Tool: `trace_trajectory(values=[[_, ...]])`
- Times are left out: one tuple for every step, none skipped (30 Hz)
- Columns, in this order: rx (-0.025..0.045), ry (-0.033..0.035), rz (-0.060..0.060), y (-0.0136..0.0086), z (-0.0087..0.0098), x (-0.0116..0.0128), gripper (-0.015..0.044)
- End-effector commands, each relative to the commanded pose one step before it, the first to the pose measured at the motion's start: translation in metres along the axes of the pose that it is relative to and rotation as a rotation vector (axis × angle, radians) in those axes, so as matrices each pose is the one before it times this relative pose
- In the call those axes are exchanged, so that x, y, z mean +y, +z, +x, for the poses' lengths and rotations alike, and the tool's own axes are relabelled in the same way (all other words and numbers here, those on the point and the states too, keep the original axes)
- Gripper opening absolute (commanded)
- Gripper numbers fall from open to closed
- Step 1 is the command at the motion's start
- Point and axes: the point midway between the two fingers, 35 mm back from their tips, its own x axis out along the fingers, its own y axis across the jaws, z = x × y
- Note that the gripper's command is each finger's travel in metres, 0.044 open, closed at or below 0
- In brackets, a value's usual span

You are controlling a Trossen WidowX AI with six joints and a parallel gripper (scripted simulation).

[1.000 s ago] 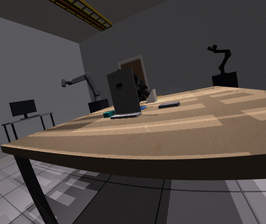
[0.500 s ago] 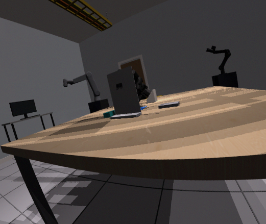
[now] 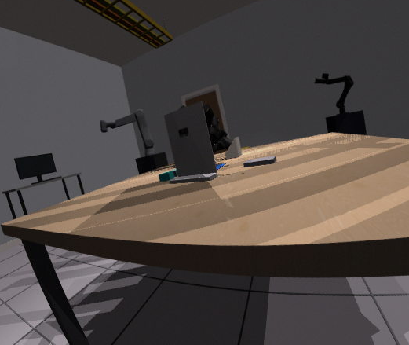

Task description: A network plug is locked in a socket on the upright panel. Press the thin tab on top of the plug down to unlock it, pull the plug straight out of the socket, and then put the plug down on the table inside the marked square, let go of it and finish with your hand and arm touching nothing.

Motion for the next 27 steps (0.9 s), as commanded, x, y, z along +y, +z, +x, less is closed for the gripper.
trace_trajectory(values=[[-0.00289, 0.00162, 0.0061, -0.00019, -0.00418, 0.00413, 0.0156], [0.00029, -0.00032, 0.0001, -0.00017, -0.00083, 0.0006, 0.0156], [0.00027, -0.0003, 0.0, -0.00016, -0.00084, 0.00059, 0.0156], [0.00025, -0.00029, 0.0, -0.00015, -0.00085, 0.00059, 0.0156], [0.00024, -0.00027, 0.0, -0.00015, -0.00085, 0.00059, 0.0156], [0.00022, -0.00026, 0.0, -0.00014, -0.00086, 0.00059, 0.0156], [0.0002, -0.00025, 0.0, -0.00013, -0.00087, 0.00059, 0.0156], [0.00019, -0.00023, 0.0, -0.00012, -0.00087, 0.00059, 0.0156], [0.00017, -0.00022, 0.0, -0.00011, -0.00088, 0.00058, 0.0156], [0.00015, -0.0002, 0.0, -0.00011, -0.00089, 0.00058, 0.0156], [0.00014, -0.00019, 0.0, -0.0001, -0.00089, 0.00058, 0.0156], [0.00012, -0.00017, 0.0, -0.00009, -0.0009, 0.00058, 0.0156], [0.0001, -0.00016, 0.0, -0.00008, -0.00091, 0.00058, 0.0156], [0.00009, -0.00014, 0.0, -0.00007, -0.00091, 0.00058, 0.0156], [0.00007, -0.00013, 0.0, -0.00007, -0.00092, 0.00057, 0.0156], [0.00006, -0.00011, 0.0, -0.00006, -0.00092, 0.00057, 0.0156], [0.00004, -0.0001, 0.0, -0.00005, -0.00093, 0.00057, 0.0156], [0.00002, -0.00008, 0.0, -0.00004, -0.00094, 0.00057, 0.0156], [0.00001, -0.00006, 0.0, -0.00003, -0.00094, 0.00057, 0.0156], [-0.00001, -0.00005, 0.0, -0.00003, -0.00095, 0.00057, 0.0156], [-0.00002, -0.00003, 0.0, -0.00002, -0.00095, 0.00056, 0.0156], [-0.00004, -0.00002, 0.0, -0.00001, -0.00096, 0.00056, 0.0156], [-0.00005, 0.0, 0.0, 0.0, -0.00096, 0.00056, 0.0156], [-0.00007, 0.00002, 0.0, 0.00001, -0.00097, 0.00056, 0.0156], [-0.00008, 0.00003, 0.0, 0.00001, -0.00098, 0.00056, 0.0156], [-0.00009, 0.00005, 0.0, 0.00002, -0.00098, 0.00056, 0.0156], [-0.00011, 0.00007, 0.0, 0.00003, -0.00099, 0.00056, 0.0156]])
